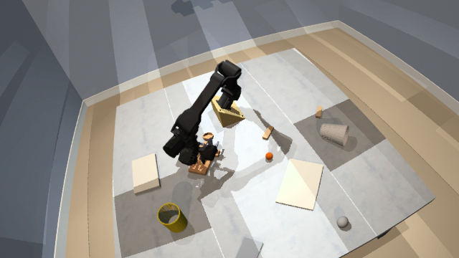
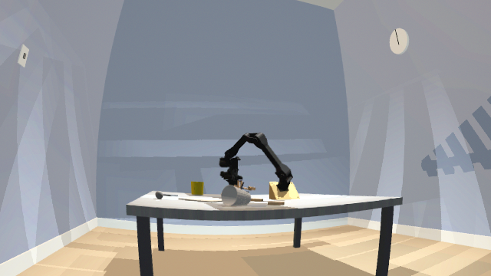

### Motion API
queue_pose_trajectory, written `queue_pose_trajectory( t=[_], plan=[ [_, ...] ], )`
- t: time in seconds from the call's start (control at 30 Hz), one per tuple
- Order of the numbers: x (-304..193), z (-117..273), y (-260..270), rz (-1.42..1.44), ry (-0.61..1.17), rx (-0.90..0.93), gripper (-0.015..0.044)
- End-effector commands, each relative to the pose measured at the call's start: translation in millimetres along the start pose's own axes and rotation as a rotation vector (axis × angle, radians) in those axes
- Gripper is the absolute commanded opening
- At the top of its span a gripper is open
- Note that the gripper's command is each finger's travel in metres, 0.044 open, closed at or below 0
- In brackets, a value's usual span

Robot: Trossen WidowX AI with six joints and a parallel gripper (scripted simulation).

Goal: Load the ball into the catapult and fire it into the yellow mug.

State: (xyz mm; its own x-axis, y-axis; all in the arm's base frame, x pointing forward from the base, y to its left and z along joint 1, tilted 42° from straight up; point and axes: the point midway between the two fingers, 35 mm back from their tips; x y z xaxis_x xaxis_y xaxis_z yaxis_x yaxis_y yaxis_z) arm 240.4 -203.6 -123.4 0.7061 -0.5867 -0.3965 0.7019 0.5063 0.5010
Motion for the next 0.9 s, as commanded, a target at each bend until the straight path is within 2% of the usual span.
queue_pose_trajectory(
  t=[0.0,0.27,0.47,0.87],
  plan=[
    [-1,-8,0,-0.009,0.002,0.008,0.0000],
    [-1,-21,0,-0.011,0.003,0.009,0.0000],
    [-1,-14,0,-0.001,0.001,0.002,0.0000],
    [-1,-14,0,-0.001,0.001,0.002,0.0315]
  ],
)
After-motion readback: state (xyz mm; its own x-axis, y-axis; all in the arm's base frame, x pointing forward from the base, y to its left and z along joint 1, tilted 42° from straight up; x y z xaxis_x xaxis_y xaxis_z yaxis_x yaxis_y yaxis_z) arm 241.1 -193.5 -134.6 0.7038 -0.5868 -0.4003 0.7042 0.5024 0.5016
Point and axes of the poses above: the point midway between the two fingers, 35 mm back from their tips, its own z axis back along the fingers, its own y axis across the jaws, x = y × z, and after that the axes turned 2 degrees about -z, right-handed
